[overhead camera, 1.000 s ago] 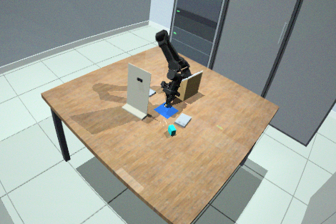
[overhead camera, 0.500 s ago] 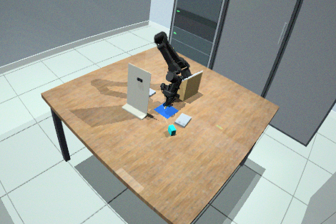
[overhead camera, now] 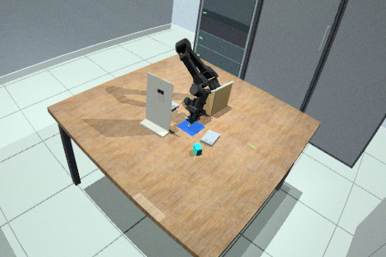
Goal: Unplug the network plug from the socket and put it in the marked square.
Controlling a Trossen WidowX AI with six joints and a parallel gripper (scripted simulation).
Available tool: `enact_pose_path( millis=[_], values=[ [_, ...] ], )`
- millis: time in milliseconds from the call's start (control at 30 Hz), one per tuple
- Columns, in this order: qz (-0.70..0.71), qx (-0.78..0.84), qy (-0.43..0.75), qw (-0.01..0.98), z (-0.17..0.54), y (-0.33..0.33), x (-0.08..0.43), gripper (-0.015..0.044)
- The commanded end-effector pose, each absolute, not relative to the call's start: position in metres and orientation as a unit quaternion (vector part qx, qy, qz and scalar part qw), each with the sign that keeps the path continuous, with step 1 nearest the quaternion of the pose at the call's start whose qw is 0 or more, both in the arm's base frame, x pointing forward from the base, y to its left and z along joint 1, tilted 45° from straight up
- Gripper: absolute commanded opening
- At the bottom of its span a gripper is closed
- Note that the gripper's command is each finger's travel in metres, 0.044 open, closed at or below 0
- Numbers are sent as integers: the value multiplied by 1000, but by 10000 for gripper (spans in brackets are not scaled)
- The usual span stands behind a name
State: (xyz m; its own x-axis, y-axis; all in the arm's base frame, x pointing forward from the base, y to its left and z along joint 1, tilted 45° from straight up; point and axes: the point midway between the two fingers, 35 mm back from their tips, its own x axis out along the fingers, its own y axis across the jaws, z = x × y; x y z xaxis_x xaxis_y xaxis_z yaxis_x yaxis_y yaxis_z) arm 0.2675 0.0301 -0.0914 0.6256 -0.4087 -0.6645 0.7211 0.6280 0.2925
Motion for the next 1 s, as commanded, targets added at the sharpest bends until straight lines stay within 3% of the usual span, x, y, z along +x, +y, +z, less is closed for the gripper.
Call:
enact_pose_path(
  millis=[0, 767, 967],
  values=[
    [-331, 272, 286, 857, -95, 25, 264, 0],
    [-331, 275, 283, 857, -96, 22, 268, 0],
    [-331, 275, 283, 857, -96, 22, 268, 156]
  ],
)
